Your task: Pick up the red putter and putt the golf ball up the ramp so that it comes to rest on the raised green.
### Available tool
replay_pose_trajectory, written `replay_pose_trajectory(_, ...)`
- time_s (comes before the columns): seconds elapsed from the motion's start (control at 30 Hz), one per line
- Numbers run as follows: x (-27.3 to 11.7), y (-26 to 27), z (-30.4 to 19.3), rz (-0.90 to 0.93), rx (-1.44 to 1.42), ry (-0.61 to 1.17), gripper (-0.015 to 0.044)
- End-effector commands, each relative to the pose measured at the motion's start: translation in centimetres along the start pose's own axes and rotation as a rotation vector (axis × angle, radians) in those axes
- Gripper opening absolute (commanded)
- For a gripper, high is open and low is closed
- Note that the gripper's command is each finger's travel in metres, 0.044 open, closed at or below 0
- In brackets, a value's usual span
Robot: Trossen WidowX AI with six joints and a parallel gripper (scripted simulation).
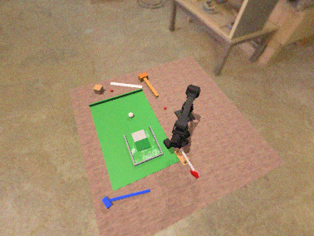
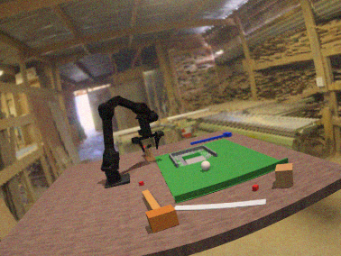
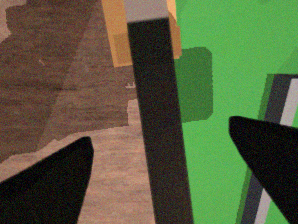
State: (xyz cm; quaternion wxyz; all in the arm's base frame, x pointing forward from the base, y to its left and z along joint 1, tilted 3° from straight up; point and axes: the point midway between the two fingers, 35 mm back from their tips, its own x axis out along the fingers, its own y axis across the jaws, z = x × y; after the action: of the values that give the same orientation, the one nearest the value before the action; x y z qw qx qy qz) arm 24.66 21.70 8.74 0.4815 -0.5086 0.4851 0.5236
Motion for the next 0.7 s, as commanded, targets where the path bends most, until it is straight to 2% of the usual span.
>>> replay_pose_trajectory(0.0,-0.1,0.0,0.0,-0.001,0.0,-0.001,0.0282)
replay_pose_trajectory(0.3,-0.1,0.0,0.0,-0.001,0.0,-0.001,0.0046)
replay_pose_trajectory(0.5,-0.1,0.0,0.0,-0.001,0.0,-0.001,0.0)
replay_pose_trajectory(0.67,-1.5,-0.2,0.2,-0.001,0.0,-0.001,0.0)
